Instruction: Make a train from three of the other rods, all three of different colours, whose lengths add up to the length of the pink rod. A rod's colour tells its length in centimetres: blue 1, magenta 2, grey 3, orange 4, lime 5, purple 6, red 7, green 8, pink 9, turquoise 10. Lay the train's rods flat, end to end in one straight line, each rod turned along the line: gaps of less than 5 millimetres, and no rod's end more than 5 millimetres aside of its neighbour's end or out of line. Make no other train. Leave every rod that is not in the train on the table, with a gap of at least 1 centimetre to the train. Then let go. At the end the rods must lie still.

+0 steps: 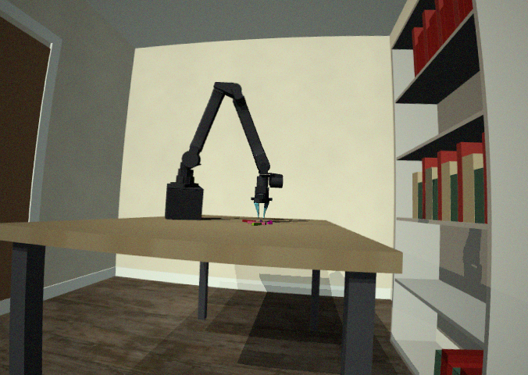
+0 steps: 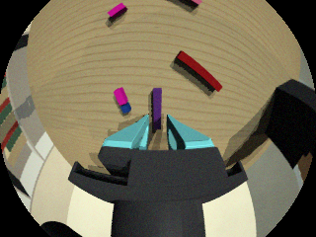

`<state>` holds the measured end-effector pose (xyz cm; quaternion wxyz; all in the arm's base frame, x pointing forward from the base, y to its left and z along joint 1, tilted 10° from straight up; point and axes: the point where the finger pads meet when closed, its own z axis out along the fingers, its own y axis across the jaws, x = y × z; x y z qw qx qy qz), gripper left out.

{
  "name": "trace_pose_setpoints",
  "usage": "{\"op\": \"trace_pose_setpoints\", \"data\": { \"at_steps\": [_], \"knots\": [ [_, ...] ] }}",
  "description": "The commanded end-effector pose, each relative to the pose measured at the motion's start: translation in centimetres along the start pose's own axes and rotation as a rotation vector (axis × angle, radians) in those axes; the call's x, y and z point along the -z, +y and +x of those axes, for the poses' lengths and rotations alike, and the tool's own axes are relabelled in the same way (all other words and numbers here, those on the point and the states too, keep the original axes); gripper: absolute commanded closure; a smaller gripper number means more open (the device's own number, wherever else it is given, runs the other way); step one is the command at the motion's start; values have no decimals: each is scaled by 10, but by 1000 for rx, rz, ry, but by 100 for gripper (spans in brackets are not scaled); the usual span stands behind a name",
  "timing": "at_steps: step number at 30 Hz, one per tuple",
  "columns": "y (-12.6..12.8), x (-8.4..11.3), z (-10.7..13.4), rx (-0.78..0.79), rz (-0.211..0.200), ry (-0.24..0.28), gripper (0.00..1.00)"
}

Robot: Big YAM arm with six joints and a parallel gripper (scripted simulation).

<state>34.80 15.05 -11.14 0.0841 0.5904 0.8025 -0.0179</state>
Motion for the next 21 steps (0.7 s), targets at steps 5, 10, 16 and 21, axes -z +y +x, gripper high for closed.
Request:
{"op": "trace_pose_setpoints", "data": {
  "at_steps": [5, 10, 16, 21],
  "knots": [
    [12, 4, 8, 3, -32, 4, 77],
    [11, -3, 8, 6, -23, 2, 77],
    [13, -10, 3, 4, -25, 2, 77],
    [15, -13, 1, 2, -26, 2, 77]
  ]
}}
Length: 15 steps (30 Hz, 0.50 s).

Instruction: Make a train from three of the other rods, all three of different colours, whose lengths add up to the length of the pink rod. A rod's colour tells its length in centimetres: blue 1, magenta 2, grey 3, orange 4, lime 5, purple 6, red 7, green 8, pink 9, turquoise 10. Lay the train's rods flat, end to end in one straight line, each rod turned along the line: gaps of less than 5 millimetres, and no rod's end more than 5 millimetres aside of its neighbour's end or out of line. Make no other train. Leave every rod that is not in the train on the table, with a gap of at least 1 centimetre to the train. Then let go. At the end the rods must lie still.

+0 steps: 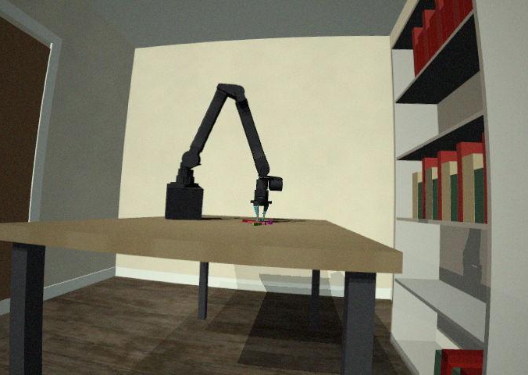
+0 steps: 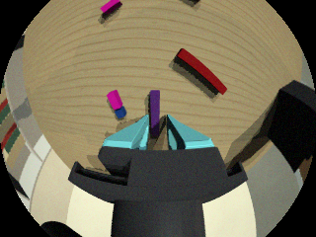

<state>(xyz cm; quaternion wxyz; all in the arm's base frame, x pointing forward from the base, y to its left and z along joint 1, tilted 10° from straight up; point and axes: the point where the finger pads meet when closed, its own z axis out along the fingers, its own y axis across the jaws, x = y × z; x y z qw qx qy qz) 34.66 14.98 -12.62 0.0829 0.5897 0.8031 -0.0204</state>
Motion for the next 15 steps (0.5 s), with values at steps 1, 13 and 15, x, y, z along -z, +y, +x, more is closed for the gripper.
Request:
{"op": "trace_pose_setpoints", "data": {
  "at_steps": [1, 13, 15],
  "knots": [
    [24, 11, -2, -8, -54, 6, 77],
    [21, 4, -3, -9, -42, 4, 77],
    [20, 4, -3, -9, -42, 4, 77]
  ]
}}
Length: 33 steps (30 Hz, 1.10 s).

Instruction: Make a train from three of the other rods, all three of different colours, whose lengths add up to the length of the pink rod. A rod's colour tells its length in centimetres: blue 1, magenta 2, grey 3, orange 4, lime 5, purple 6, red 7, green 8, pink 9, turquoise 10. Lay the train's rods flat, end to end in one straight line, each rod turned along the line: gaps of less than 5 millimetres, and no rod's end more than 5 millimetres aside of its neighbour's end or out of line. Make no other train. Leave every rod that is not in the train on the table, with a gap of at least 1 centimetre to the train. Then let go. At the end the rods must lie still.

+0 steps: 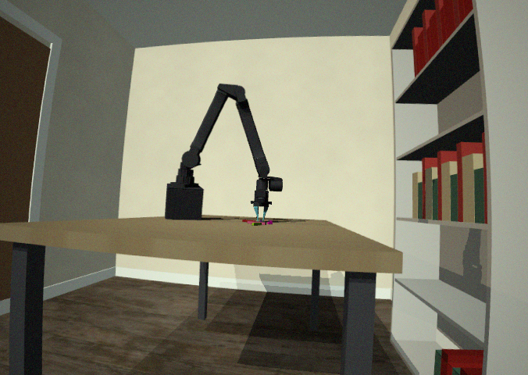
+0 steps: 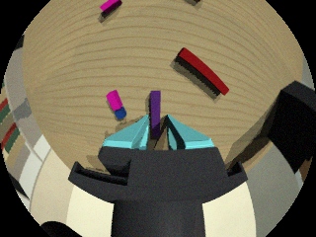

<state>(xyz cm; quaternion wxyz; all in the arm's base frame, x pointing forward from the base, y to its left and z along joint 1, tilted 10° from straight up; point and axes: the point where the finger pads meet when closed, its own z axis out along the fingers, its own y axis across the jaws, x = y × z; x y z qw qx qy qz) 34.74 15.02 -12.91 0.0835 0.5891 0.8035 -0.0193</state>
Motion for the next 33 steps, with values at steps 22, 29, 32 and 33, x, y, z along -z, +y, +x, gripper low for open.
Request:
{"op": "trace_pose_setpoints", "data": {
  "at_steps": [22, 29, 32, 33],
  "knots": [
    [20, 7, -4, -10, -39, 4, 77],
    [20, 7, -4, -10, -39, 4, 77],
    [20, 7, -4, -11, -39, 4, 96],
    [20, 7, -4, -11, -39, 4, 96]
  ]
}}
